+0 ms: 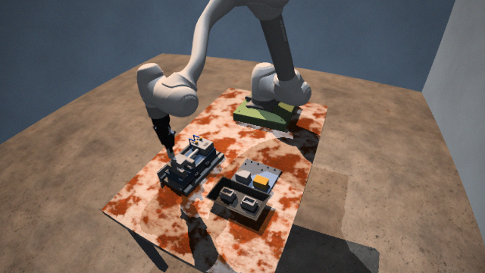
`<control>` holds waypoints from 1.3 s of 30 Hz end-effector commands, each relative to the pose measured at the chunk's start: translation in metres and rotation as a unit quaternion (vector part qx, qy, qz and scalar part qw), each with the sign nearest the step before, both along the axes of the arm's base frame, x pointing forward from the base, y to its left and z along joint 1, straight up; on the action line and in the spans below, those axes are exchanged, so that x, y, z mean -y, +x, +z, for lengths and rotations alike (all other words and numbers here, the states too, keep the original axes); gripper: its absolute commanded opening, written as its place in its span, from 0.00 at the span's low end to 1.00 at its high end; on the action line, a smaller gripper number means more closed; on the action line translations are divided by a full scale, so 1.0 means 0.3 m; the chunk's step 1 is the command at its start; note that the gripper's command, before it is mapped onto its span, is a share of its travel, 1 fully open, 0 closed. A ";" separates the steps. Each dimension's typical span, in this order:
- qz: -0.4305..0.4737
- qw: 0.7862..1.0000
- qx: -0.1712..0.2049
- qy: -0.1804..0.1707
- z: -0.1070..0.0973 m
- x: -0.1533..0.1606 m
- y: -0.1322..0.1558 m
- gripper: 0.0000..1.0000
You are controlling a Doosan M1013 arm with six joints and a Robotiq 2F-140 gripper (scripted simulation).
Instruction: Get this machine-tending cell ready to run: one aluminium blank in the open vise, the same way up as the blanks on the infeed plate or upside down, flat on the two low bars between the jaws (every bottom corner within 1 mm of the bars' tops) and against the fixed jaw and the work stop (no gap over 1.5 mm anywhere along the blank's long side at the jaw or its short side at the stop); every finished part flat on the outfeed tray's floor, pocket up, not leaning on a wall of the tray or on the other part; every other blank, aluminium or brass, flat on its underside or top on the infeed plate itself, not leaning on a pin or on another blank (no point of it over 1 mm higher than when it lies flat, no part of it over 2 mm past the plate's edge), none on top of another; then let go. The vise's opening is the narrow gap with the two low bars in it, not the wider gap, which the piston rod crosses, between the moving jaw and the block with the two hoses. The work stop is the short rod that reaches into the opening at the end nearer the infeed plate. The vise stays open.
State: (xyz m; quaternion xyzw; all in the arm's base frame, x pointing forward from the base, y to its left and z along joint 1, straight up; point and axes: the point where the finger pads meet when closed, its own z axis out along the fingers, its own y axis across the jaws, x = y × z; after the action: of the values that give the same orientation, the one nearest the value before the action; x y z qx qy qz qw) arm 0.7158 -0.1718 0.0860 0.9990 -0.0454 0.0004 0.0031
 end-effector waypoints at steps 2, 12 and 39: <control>0.001 1.000 -0.002 0.000 -0.013 -0.010 -0.001 0.00; 0.001 1.000 -0.002 0.000 -0.013 -0.013 -0.001 0.00; 0.001 1.000 -0.002 0.000 -0.013 -0.033 0.001 0.00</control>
State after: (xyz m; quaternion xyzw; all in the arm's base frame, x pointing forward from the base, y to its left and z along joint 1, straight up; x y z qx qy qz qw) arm 0.7164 -0.1659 0.0852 0.9989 -0.0460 -0.0001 0.0030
